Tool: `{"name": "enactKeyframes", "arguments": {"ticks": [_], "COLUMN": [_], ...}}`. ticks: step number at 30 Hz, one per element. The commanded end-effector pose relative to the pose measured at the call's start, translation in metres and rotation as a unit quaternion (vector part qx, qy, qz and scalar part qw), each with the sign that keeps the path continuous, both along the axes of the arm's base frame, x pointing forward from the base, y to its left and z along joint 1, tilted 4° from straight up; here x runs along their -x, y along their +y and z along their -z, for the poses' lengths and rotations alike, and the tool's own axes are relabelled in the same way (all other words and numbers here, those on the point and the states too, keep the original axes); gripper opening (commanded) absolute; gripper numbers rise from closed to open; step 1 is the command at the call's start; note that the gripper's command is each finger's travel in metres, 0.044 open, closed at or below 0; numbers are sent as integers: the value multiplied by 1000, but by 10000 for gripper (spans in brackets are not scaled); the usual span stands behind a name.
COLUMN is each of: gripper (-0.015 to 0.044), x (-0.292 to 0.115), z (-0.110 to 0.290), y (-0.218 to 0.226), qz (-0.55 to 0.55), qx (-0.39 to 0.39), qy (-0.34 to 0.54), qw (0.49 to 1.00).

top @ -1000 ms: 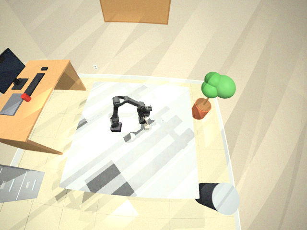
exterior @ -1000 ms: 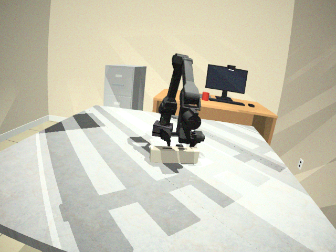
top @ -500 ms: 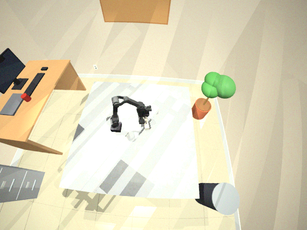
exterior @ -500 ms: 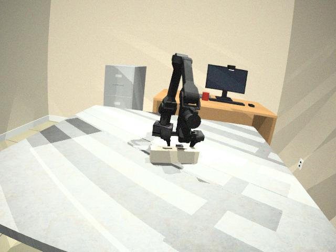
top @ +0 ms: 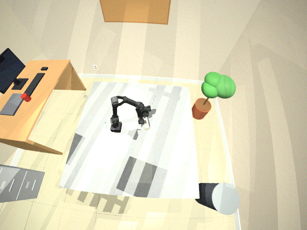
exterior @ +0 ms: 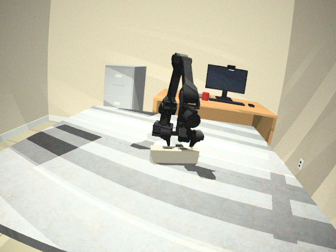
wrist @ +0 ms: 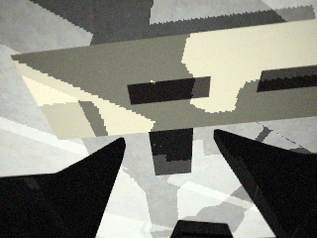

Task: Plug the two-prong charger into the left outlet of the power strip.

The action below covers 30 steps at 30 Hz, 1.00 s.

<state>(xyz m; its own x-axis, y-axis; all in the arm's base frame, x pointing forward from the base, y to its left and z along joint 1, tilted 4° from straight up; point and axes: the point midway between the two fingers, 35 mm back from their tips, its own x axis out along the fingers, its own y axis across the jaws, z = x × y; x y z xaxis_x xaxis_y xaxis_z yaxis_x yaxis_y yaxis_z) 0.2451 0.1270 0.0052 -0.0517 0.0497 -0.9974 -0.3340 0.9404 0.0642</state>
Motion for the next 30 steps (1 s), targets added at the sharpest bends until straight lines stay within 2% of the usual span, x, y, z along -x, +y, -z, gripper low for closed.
{"name": "enactKeyframes", "arguments": {"ticks": [1, 30], "gripper": [440, 440], "x": [3, 25], "z": [1, 1], "y": [-1, -8], "qz": [0, 0], "qx": [0, -1], "qy": [1, 1], "qw": [1000, 1000]}}
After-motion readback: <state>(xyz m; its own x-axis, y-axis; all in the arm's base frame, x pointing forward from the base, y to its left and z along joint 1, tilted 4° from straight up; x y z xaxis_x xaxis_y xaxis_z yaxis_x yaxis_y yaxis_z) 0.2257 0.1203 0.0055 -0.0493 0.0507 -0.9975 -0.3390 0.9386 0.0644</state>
